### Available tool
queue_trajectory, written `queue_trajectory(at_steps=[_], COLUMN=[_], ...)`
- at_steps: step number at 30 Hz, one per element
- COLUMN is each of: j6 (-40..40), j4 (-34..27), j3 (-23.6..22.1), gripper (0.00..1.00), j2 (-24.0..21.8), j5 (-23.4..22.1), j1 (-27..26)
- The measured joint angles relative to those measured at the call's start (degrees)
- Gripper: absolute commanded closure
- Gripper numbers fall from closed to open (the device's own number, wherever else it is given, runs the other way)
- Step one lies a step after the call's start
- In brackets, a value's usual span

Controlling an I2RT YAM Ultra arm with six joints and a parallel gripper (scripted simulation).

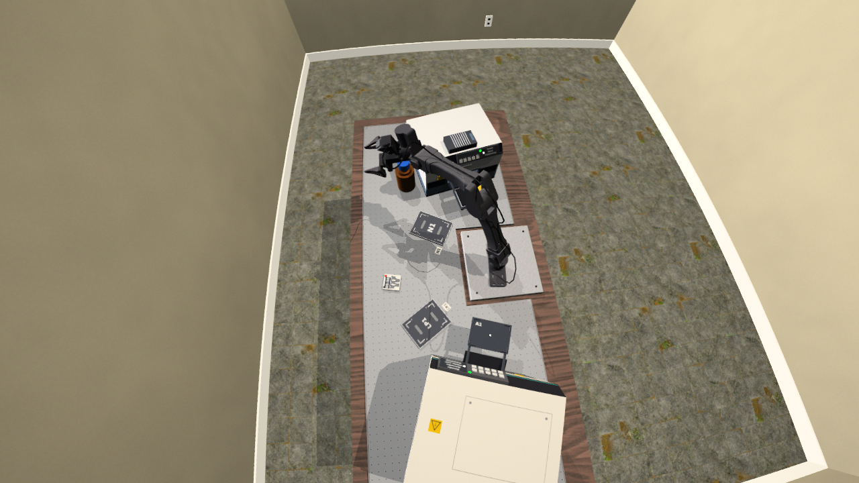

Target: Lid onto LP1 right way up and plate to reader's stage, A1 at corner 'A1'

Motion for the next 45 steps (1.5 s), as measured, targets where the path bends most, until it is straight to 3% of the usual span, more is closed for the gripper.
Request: queue_trajectory(at_steps=[5, 12, 21, 45], j6=[-3.3, -5.8, -10.9, -21.7], j4=[-4.3, -7.8, -14.7, -29.9], j3=[-1.4, -1.5, -3.7, -6.6], gripper=[0.0, 0.0, 0.0, 0.0], j2=[-3.4, -3.6, -7.9, -13.9], j5=[2.9, 5.4, 10.0, 20.6], j1=[-0.5, -1.0, -1.6, -2.8])
